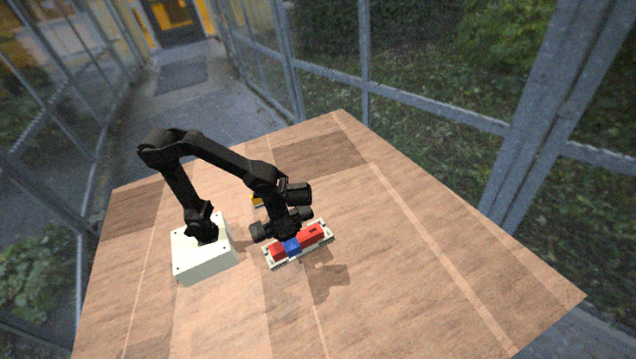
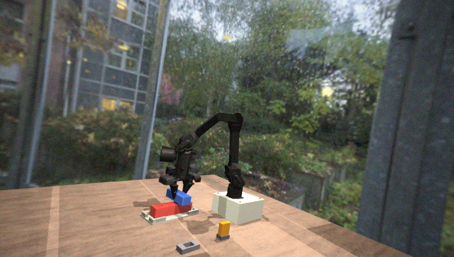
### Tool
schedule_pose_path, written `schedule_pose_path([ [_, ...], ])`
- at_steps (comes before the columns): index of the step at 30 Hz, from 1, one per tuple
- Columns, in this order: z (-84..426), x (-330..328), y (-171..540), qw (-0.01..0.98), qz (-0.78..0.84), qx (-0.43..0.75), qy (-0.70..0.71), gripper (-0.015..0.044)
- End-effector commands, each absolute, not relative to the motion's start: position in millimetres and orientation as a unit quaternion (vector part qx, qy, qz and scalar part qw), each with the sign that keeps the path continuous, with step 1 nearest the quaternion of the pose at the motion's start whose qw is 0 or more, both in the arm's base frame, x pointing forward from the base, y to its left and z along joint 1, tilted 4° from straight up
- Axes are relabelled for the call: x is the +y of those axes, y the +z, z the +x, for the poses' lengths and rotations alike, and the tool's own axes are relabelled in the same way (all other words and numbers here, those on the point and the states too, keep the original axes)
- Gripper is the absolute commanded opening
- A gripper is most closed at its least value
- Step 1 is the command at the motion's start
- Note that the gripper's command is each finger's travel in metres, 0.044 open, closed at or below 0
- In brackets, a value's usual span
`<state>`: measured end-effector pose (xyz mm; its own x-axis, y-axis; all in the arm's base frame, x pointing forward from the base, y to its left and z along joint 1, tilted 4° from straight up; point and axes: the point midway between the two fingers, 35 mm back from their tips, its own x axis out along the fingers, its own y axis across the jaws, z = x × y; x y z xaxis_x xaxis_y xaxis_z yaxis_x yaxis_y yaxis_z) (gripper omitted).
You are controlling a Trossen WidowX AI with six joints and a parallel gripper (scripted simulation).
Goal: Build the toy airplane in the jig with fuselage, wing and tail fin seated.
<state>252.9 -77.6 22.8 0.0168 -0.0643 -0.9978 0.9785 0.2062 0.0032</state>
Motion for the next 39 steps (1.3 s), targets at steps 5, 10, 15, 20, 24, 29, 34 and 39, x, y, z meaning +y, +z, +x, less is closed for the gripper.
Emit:
schedule_pose_path([
  [5,252.5,-77.6,21.0,0.567,0.431,0.53,-0.459,0.0175],
  [10,252.5,-77.6,21.0,0.567,0.431,0.53,-0.459,0.0083],
  [15,252.5,-77.6,21.0,0.567,0.431,0.53,-0.459,0.0109],
  [20,252.5,-77.6,21.0,0.567,0.431,0.53,-0.459,0.0241],
  [24,252.5,-77.6,21.0,0.567,0.431,0.53,-0.459,0.0346],
  [29,252.5,-77.6,21.0,0.567,0.431,0.53,-0.459,0.044],
  [34,252.9,-77.5,23.7,0.567,0.431,0.53,-0.459,0.044],
  [39,253.1,-72.9,95.4,0.569,0.429,0.531,-0.459,0.044],
])
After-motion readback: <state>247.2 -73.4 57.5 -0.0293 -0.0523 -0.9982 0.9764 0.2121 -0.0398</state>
